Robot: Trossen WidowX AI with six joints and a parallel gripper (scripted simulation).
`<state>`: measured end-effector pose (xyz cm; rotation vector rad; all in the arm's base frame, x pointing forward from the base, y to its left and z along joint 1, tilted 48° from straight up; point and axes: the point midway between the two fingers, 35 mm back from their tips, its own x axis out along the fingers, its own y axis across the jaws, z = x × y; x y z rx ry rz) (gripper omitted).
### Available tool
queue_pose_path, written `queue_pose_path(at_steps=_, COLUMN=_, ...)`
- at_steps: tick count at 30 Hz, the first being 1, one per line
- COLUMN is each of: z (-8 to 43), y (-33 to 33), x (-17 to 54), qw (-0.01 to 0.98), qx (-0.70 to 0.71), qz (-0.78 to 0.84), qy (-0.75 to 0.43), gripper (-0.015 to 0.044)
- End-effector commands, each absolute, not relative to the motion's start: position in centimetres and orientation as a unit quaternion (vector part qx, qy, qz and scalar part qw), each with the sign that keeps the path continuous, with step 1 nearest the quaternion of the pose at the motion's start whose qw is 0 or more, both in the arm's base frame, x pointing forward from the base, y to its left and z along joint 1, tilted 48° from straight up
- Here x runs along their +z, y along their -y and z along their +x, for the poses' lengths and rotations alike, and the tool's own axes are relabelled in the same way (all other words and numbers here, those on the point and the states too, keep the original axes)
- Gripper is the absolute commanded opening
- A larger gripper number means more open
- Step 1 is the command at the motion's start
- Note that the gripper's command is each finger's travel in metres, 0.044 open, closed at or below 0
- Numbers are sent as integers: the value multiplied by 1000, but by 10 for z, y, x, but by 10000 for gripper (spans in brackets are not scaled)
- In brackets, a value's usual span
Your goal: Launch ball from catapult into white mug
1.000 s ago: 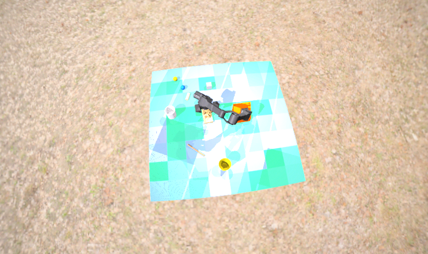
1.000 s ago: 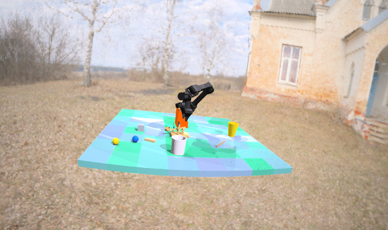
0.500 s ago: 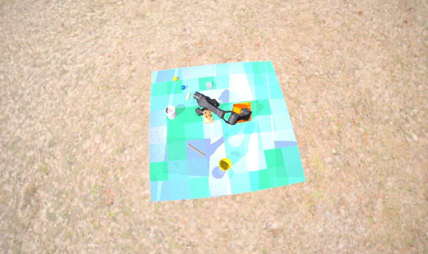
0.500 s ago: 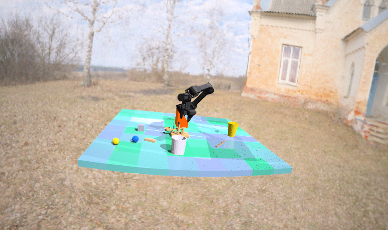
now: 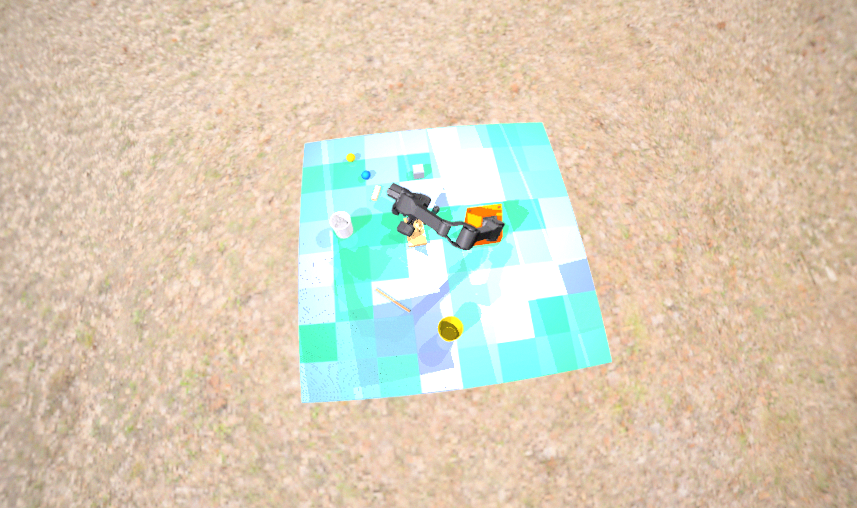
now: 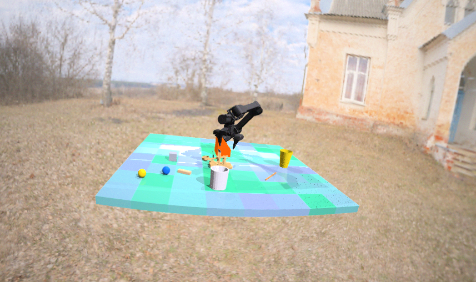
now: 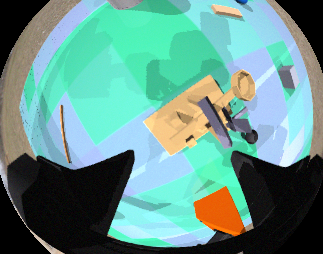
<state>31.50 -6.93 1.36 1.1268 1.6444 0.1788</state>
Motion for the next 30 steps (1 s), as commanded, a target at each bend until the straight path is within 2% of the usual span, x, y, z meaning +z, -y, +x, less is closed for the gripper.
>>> queue_pose_path(at_steps=1, z=315, y=69, x=14, qw=565, qx=114, qz=443, qy=-687, gripper=440)
queue_pose_path(at_steps=16, z=314, y=70, x=15, qw=660, qx=288, qz=282, qy=-634, gripper=440)
queue_pose_path(at_steps=30, z=314, y=70, x=17, qw=708, qx=433, qz=114, qy=-545, gripper=440)
